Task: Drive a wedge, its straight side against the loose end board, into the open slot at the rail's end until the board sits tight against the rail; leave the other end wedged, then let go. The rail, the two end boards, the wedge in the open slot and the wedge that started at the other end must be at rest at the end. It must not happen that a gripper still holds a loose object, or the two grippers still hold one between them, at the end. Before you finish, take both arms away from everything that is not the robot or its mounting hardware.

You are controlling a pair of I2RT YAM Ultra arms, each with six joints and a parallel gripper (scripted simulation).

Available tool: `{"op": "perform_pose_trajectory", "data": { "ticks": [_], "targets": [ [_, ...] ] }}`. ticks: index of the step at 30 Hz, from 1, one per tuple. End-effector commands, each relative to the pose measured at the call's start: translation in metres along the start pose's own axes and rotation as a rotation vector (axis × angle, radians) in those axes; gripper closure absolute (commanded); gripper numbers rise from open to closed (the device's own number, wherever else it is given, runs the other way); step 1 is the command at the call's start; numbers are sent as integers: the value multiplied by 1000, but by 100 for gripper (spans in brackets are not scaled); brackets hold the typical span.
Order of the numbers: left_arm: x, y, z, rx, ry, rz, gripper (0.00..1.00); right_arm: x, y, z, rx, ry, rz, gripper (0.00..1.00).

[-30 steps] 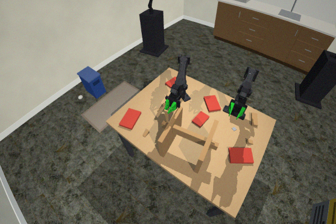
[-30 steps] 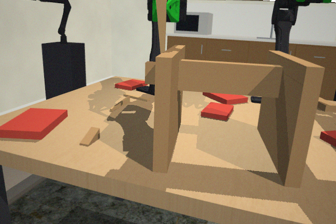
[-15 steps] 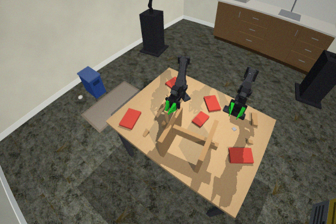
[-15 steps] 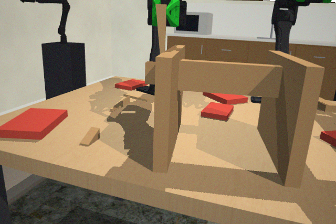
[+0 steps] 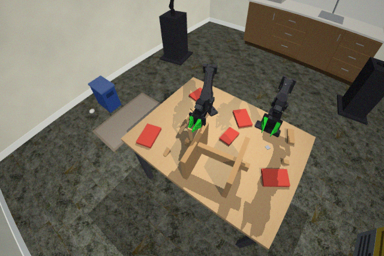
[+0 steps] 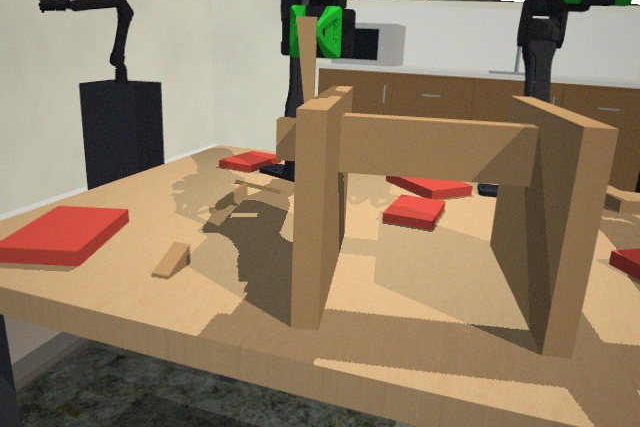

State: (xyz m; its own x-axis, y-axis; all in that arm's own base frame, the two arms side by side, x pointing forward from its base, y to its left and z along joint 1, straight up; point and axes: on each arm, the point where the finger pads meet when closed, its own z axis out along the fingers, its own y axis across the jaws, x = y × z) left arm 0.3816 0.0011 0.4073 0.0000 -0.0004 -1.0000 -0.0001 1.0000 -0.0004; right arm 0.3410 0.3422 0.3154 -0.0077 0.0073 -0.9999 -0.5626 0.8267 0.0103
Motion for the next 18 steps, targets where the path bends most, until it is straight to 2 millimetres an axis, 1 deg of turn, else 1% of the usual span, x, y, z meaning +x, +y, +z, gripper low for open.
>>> {"op": "perform_pose_trajectory", "data": {
  "ticks": [1,9,10,11,12,13,14,15,16,17,18],
  "targets": [
    [-4,-3,-1,6,-10,6,56,-39,-6,-3,9,-93,34,97],
    [-4,-3,-1,6,-10,6,56,-41,-7,-4,9,-99,36,97],
    [-4,-3,-1,6,-10,6,56,-20,-3,-4,2,-60,22,97],
    [-4,-3,-1,6,-10,6,56,-11,-8,-7,10,-44,20,97],
    [-4,-3,-1,6,-10,6,56,-24,-8,-5,10,-72,28,97],
    [-4,-3,-1,6,-10,6,56,-22,-6,0,10,-65,26,97],
    [-4,-3,-1,6,-10,6,56,-31,-6,-1,10,-83,31,97],
    [-4,-3,-1,6,-10,6,56,-27,-6,0,11,-76,29,97],
    [-4,-3,-1,6,-10,6,56,-8,-6,1,11,-40,19,97],
    [-4,-3,-1,6,-10,6,56,5,-7,-1,12,-16,12,97],
    [-4,-3,-1,6,-10,6,56,-9,-7,0,12,-45,20,97]
  ]
}}
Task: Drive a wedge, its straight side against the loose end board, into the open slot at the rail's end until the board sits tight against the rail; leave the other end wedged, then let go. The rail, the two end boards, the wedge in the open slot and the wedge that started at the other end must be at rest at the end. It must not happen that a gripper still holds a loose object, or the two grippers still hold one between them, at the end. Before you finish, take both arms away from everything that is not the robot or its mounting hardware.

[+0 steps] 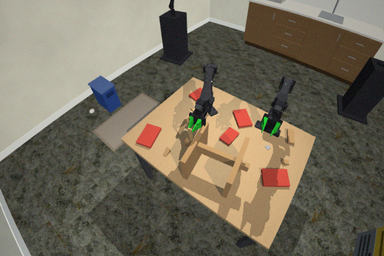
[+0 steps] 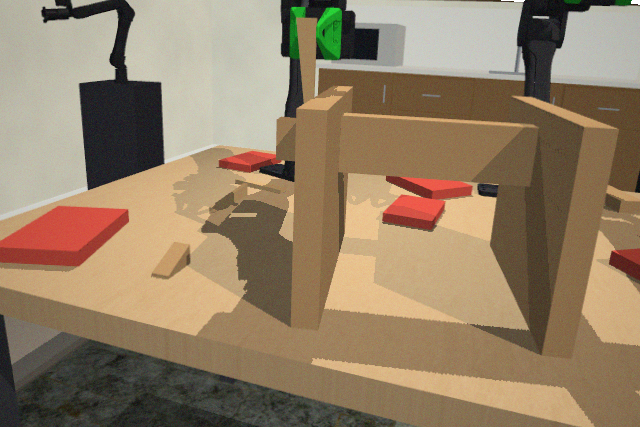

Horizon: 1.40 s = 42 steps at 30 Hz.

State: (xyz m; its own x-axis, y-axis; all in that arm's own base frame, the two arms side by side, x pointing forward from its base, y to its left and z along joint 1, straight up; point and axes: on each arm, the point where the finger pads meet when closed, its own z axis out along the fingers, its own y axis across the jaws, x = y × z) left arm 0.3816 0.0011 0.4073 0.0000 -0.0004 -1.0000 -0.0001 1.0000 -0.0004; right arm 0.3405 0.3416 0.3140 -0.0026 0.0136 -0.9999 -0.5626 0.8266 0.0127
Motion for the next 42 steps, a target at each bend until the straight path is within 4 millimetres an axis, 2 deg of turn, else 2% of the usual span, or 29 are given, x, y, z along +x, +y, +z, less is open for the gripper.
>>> {"op": "perform_pose_trajectory", "data": {
  "ticks": [1,2,3,4,5,6,8,9,12,15,16,21,22,23,25,27,32,33,34,42],
  "targets": [
    [-4,-3,-1,6,-10,6,56,-16,-4,3,9,-44,20,97],
    [-4,-3,-1,6,-10,6,56,-31,-3,-1,4,-75,29,97],
    [-4,-3,-1,6,-10,6,56,-37,-6,-2,8,-87,32,97],
    [-4,-3,-1,6,-10,6,56,-4,-6,-4,8,-33,17,97],
    [-4,-3,-1,6,-10,6,56,6,-4,2,8,-13,11,97],
    [-4,-3,-1,6,-10,6,56,-1,-4,4,8,-20,12,97],
    [-4,-3,-1,6,-10,6,56,-1,-4,4,8,-20,12,97],
    [-4,-3,-1,6,-10,6,56,-7,-3,-5,1,-46,17,97],
    [-4,-3,-1,6,-10,6,56,-17,-6,-4,10,-74,30,97],
    [-4,-3,-1,6,-10,6,56,-5,-6,-5,10,-60,21,97],
    [-4,-3,-1,6,-10,6,56,11,-4,2,10,-29,11,97],
    [-4,-3,-1,6,-10,6,56,8,-2,1,7,-46,20,97],
    [-4,-3,-1,6,-10,6,56,17,-3,-3,3,-33,11,97],
    [-4,-3,-1,6,-10,6,56,3,-3,-3,4,-56,19,97],
    [-4,-3,-1,6,-10,6,56,3,-3,-3,4,-56,19,97],
    [-4,-3,-1,6,-10,6,56,34,-1,0,2,-8,3,97],
    [-4,-3,-1,6,-10,6,56,19,0,-2,-1,-51,16,97],
    [-4,-3,-1,6,-10,6,56,2,0,-2,-1,-81,24,97],
    [-4,-3,-1,6,-10,6,56,3,-4,0,8,-73,25,63],
    [-4,-3,-1,6,-10,6,56,0,-4,0,8,-78,26,63]
  ]
}}
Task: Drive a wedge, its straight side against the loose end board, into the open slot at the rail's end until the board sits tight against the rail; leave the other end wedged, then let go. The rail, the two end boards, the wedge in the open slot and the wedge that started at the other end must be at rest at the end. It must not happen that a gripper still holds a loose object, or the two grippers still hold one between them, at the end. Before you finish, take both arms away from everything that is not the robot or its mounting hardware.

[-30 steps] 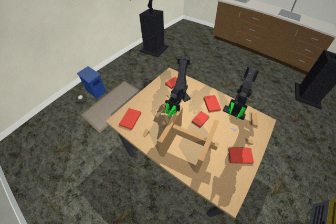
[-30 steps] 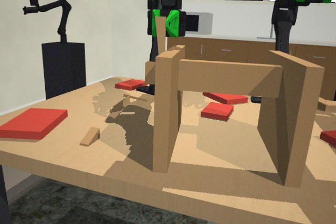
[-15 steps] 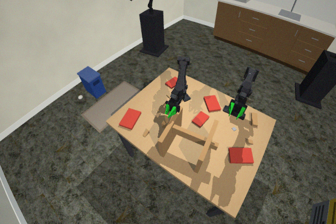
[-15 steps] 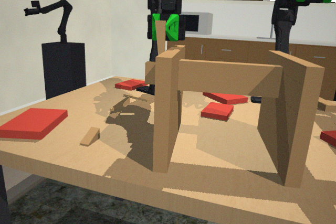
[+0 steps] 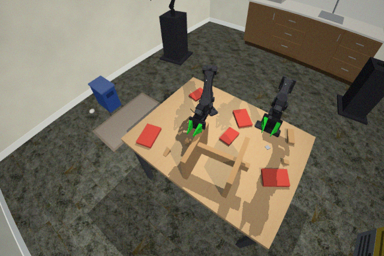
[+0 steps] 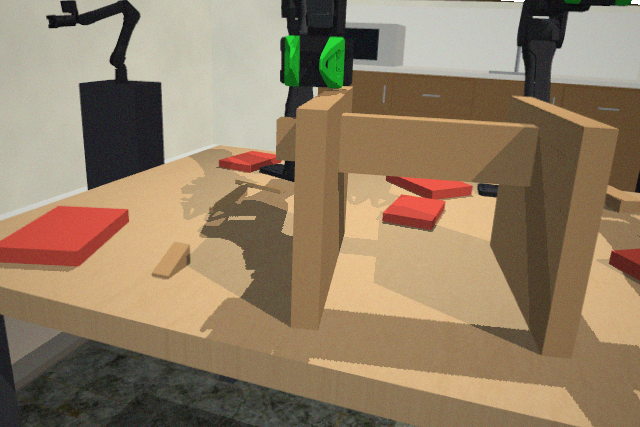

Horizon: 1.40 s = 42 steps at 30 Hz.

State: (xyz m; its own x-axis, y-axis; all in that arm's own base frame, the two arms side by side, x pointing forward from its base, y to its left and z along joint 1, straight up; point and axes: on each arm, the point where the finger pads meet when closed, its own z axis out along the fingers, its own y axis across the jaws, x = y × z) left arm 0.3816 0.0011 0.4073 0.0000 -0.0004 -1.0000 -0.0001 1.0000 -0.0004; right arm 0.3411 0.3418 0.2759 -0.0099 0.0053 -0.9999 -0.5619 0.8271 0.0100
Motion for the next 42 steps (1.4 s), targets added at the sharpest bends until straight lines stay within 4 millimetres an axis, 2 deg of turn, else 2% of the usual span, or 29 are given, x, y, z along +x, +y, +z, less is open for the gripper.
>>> {"op": "perform_pose_trajectory", "data": {
  "ticks": [1,10,19,22,24,32,34,35,42],
  "targets": [
    [-4,-3,-1,6,-10,6,56,-38,-3,-1,7,-88,29,63],
    [-4,-3,-1,6,-10,6,56,-34,-3,-1,8,-54,18,63],
    [-4,-3,-1,6,-10,6,56,-50,-3,-1,7,-96,31,63],
    [-4,-3,-1,6,-10,6,56,-51,-4,-2,7,-98,32,63],
    [-4,-3,-1,6,-10,6,56,-46,-3,-1,8,-37,13,63],
    [-4,-3,-1,6,-10,6,56,-84,-2,-3,5,-91,30,63],
    [-4,-3,-1,6,-10,6,56,-84,-2,-3,5,-91,30,63],
    [-4,-3,-1,6,-10,6,56,-80,-1,-3,3,-37,12,63],
    [-4,-3,-1,6,-10,6,56,-112,-1,-5,4,-49,17,63]
  ]
}}
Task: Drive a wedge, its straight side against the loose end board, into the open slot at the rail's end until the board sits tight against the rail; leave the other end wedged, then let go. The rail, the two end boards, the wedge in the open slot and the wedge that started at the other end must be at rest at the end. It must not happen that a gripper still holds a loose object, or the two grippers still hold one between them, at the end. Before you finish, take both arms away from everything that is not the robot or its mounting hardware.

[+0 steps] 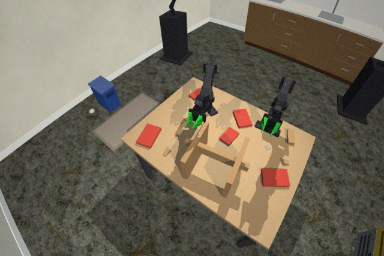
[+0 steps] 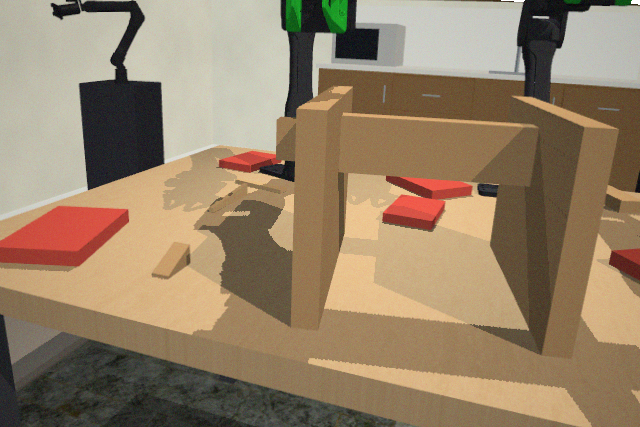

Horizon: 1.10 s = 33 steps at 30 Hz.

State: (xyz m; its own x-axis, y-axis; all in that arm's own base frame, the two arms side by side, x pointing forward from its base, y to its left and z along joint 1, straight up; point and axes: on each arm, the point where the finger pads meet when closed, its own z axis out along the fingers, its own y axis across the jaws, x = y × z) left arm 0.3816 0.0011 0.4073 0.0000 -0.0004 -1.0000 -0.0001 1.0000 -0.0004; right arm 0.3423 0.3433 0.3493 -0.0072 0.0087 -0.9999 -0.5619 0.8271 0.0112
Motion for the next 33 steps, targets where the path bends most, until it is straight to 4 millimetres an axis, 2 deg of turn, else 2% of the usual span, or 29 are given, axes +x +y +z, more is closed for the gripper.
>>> {"op": "perform_pose_trajectory", "data": {
  "ticks": [1,9,10,11,33],
  "targets": [
    [-4,-3,-1,6,-10,6,56,-43,-2,-7,3,-83,27,63],
    [-4,-3,-1,6,-10,6,56,-49,-3,-9,2,-105,34,63],
    [-4,-3,-1,6,-10,6,56,-22,-1,-4,3,-57,19,63],
    [-4,-3,-1,6,-10,6,56,-35,-1,-4,3,-78,26,63],
    [-4,-3,-1,6,-10,6,56,-35,-2,-5,3,-79,26,63]
  ]
}}
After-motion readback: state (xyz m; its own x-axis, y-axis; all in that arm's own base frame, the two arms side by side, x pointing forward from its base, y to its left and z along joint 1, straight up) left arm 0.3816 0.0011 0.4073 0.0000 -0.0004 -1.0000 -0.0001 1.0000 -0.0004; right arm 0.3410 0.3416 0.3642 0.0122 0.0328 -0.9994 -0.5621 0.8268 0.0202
